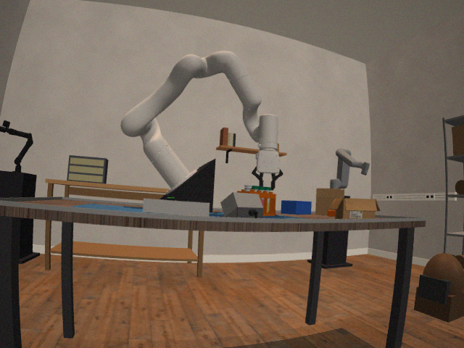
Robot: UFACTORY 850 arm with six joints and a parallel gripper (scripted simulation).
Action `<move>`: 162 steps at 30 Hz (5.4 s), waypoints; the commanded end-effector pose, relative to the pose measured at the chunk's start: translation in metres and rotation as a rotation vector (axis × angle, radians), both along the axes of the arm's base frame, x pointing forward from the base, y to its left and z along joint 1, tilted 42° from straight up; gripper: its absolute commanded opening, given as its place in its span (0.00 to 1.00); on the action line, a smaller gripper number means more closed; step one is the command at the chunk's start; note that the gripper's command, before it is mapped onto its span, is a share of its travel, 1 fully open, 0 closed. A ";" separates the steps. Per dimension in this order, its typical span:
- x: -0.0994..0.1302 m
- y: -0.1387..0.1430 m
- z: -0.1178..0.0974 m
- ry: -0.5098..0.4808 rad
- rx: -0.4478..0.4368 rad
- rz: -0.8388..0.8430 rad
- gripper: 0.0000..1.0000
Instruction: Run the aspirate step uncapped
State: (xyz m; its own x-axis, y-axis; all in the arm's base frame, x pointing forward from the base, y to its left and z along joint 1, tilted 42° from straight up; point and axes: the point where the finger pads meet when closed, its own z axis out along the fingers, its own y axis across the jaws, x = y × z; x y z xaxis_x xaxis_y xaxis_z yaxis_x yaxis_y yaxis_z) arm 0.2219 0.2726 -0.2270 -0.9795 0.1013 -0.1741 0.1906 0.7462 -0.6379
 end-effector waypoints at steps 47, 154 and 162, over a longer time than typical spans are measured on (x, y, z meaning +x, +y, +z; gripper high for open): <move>0.001 0.001 0.000 -0.699 0.056 -0.814 0.00; 0.001 0.000 -0.001 -0.666 0.053 -0.777 0.00; 0.001 0.000 -0.001 -0.865 0.070 -1.001 0.00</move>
State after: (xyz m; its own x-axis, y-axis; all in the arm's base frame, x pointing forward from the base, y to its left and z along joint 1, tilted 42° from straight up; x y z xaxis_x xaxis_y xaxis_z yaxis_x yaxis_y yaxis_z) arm 0.2222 0.2719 -0.2281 -0.2401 0.7170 -0.6544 0.9704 0.1956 -0.1417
